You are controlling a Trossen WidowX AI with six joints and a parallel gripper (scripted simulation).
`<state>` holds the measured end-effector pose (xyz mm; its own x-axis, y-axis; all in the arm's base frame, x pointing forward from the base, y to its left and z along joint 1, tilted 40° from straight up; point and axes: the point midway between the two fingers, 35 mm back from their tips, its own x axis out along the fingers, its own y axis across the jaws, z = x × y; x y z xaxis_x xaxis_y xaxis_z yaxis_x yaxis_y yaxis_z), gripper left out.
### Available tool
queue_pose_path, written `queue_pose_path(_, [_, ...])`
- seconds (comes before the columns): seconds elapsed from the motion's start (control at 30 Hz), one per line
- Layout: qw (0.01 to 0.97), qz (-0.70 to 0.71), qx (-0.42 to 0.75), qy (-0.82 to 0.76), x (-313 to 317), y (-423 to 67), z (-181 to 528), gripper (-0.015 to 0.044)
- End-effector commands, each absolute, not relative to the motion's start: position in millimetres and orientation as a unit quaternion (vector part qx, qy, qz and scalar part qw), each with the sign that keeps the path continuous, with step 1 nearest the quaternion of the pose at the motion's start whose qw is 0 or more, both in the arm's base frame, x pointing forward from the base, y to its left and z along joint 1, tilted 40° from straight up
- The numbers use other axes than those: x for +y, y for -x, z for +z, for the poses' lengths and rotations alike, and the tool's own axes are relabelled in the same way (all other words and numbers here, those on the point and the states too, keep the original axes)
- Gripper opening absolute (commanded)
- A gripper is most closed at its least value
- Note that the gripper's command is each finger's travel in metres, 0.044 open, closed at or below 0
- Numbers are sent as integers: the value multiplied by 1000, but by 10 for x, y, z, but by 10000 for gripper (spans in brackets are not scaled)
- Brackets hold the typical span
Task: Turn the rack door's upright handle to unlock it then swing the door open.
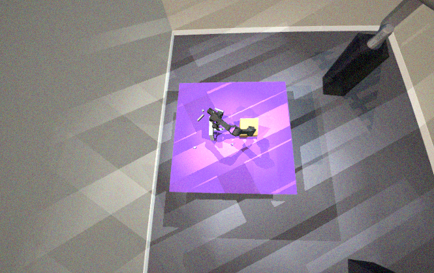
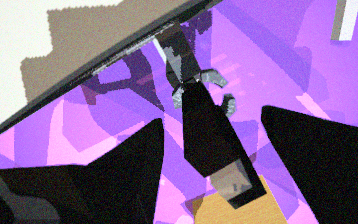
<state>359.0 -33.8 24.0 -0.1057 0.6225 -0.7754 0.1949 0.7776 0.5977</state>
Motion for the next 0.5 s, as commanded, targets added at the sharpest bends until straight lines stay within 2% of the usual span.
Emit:
queue_pose_path(0.0, [630,248,701,-224,-331,-3589,245,283])
queue_pose_path(0.47, [669,471,575,3,-331,-3589,245,283])
